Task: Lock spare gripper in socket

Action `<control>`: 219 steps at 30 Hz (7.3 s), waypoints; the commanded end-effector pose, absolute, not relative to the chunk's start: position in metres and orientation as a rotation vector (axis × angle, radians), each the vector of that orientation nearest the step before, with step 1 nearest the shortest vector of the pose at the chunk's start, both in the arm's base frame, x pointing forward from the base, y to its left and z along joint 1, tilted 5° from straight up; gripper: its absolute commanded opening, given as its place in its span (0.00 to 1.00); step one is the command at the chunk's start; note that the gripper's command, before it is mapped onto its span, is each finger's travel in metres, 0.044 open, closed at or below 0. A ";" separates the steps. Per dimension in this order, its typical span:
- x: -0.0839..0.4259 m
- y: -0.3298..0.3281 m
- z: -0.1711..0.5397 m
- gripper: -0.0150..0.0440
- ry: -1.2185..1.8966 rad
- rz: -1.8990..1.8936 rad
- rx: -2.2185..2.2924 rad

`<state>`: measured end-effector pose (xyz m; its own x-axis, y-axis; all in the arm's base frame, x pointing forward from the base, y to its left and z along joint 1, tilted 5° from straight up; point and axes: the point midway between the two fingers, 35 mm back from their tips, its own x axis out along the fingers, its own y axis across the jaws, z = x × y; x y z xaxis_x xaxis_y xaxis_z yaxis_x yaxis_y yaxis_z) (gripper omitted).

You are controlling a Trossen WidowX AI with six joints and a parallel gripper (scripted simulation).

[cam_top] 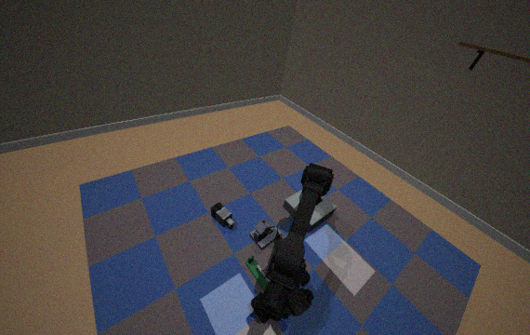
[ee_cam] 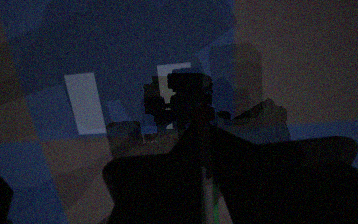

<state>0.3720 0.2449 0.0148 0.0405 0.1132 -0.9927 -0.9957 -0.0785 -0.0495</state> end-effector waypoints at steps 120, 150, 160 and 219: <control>0.377 0.180 0.013 0.56 1.061 1.237 -1.258; 0.375 0.180 0.026 0.25 1.066 1.239 -1.253; 0.370 0.179 0.039 0.25 1.081 1.250 -1.253; 0.382 0.120 0.019 0.25 1.082 1.248 -1.266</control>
<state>0.3829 0.1208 0.0254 0.0639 0.0525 -0.9966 -0.9943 -0.0820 -0.0681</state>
